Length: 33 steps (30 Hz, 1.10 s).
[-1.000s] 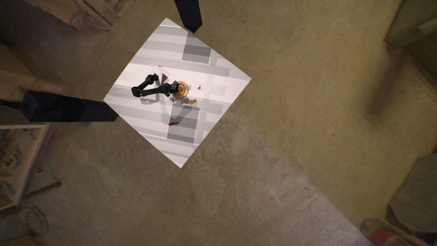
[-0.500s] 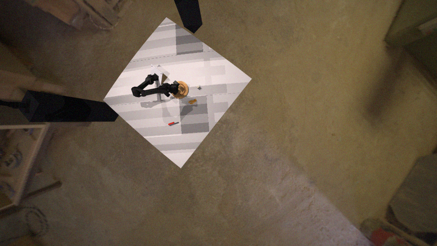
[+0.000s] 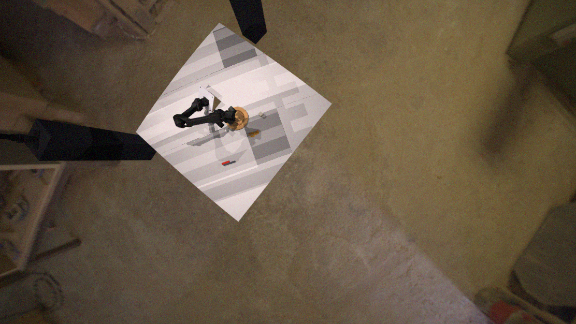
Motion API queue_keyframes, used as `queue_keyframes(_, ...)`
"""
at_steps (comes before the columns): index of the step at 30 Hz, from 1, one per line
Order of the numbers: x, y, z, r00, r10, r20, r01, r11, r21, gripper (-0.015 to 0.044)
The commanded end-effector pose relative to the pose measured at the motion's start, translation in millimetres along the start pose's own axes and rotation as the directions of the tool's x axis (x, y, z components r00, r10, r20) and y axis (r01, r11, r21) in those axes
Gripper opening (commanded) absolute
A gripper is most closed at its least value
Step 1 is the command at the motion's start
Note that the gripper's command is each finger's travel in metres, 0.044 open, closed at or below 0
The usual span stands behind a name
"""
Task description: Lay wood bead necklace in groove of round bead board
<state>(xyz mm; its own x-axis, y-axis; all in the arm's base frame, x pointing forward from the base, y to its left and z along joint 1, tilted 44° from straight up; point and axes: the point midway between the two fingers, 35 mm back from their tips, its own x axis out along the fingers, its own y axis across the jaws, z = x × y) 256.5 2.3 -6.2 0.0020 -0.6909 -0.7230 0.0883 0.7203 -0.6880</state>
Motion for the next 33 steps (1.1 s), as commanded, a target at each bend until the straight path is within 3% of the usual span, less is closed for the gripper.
queue_keyframes(1,-0.3,0.0,0.0,1.0,0.0,0.0,0.0,1.0,0.0,0.0)
queue_keyframes(29,2.0,-7.9,-2.7,1.0,-0.006,0.001,0.006,1.0,-0.002,0.0)
queue_keyframes(33,-1.0,-6.6,-2.3,1.0,0.0,0.001,0.0,1.0,0.0,0.0105)
